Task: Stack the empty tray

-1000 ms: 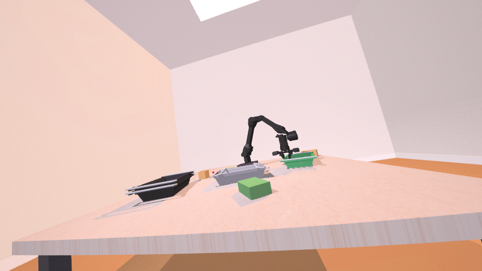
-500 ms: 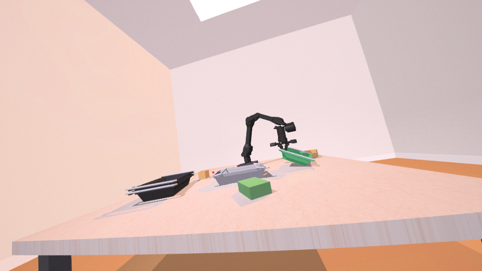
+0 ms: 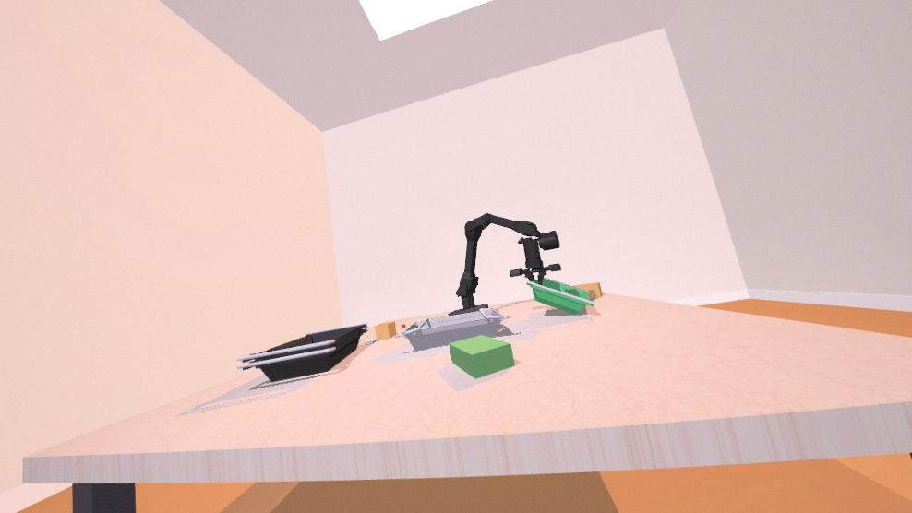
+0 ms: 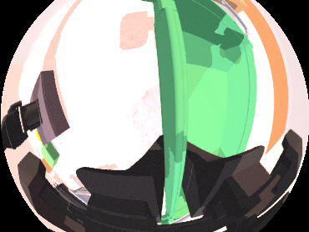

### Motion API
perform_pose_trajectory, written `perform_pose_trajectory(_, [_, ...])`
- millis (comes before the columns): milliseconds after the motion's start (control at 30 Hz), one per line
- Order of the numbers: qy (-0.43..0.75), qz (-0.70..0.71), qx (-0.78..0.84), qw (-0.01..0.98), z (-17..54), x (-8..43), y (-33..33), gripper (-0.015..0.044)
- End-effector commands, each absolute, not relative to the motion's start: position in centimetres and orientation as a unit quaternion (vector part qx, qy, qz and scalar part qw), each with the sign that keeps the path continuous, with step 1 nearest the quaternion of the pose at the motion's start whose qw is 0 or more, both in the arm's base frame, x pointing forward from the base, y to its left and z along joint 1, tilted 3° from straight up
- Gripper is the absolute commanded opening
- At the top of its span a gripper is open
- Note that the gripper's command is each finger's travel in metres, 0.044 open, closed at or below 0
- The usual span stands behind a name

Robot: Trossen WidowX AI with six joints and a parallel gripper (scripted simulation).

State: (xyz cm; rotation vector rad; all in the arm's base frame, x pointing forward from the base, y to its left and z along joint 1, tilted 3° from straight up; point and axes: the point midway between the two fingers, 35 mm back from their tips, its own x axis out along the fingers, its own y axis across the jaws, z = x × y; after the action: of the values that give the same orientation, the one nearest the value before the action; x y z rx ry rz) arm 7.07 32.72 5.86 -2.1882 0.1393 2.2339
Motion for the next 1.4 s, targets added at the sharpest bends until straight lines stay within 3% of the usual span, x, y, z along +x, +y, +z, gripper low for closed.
perform_pose_trajectory(0, [0.033, 0.712, -0.701, 0.017, 6.7, 7.2, 33.3, 0.0000])
perform_pose_trajectory(667, [0.033, 0.712, -0.701, 0.017, 7.0, 7.2, 33.3, 0.0000])
perform_pose_trajectory(1367, [0.033, 0.712, -0.701, 0.017, 16.3, 7.3, 33.2, 0.0000])
